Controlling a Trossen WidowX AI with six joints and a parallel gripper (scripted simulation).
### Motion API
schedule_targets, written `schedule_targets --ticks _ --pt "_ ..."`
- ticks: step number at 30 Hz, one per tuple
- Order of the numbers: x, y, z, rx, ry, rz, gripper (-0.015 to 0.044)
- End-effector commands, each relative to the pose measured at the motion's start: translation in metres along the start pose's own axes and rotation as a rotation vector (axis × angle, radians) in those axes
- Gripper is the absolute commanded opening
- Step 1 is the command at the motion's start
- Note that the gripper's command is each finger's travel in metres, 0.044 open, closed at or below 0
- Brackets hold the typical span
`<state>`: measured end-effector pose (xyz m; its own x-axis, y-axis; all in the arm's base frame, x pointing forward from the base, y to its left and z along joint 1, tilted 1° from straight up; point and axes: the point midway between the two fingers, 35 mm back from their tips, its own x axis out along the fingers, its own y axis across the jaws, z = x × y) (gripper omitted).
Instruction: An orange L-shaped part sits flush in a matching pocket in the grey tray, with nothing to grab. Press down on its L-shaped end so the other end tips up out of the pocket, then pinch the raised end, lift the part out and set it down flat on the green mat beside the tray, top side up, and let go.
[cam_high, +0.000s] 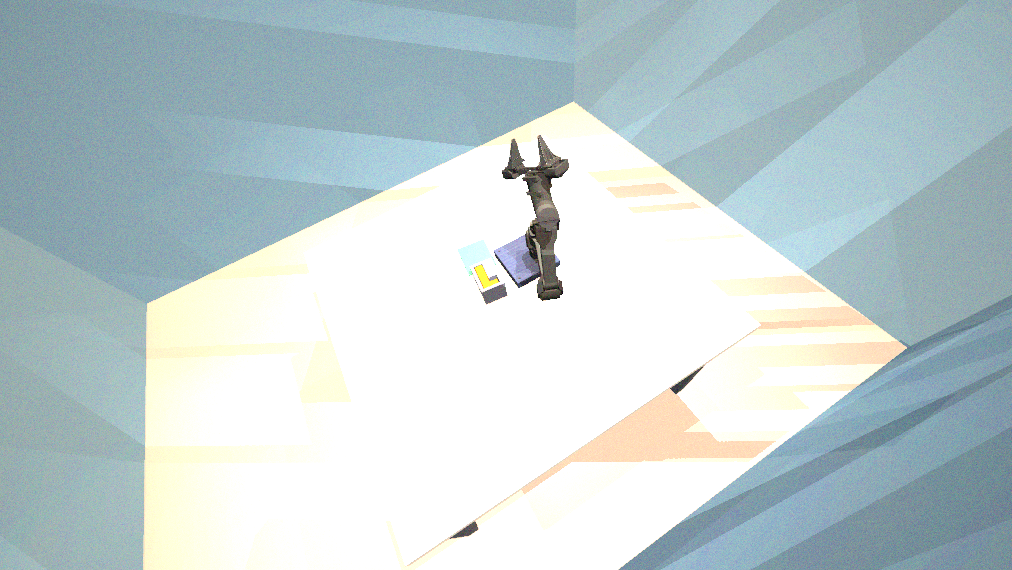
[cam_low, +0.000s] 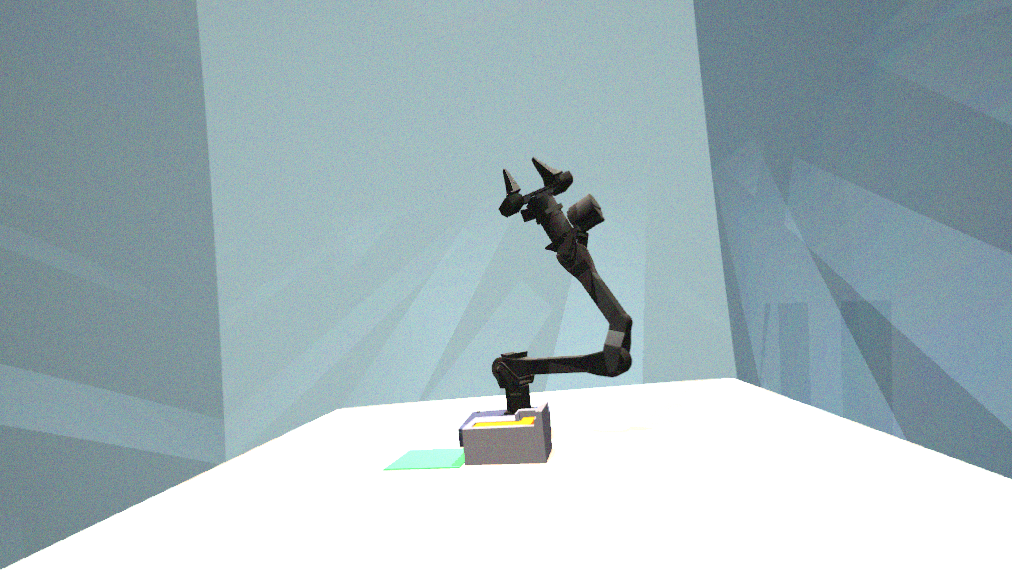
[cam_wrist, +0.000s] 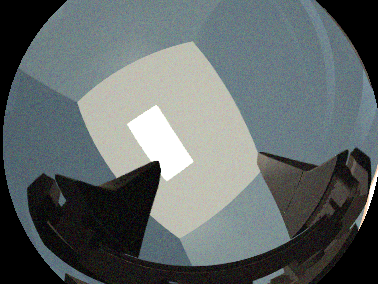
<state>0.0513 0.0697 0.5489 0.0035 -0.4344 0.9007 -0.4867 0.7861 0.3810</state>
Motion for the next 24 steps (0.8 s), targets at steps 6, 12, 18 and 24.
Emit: schedule_targets --ticks 6,12,18,24 --pt "0.016 -0.026 0.037 0.002 -0.034 -0.167 0.0242" --pt "0.039 -0.110 0.087 0.008 -0.041 -0.535 0.0180" --pt "0.027 -0.210 0.085 -0.033 0.138 -0.920 0.0180" --pt "-0.020 -0.291 0.043 -0.117 0.478 -1.256 0.0180"
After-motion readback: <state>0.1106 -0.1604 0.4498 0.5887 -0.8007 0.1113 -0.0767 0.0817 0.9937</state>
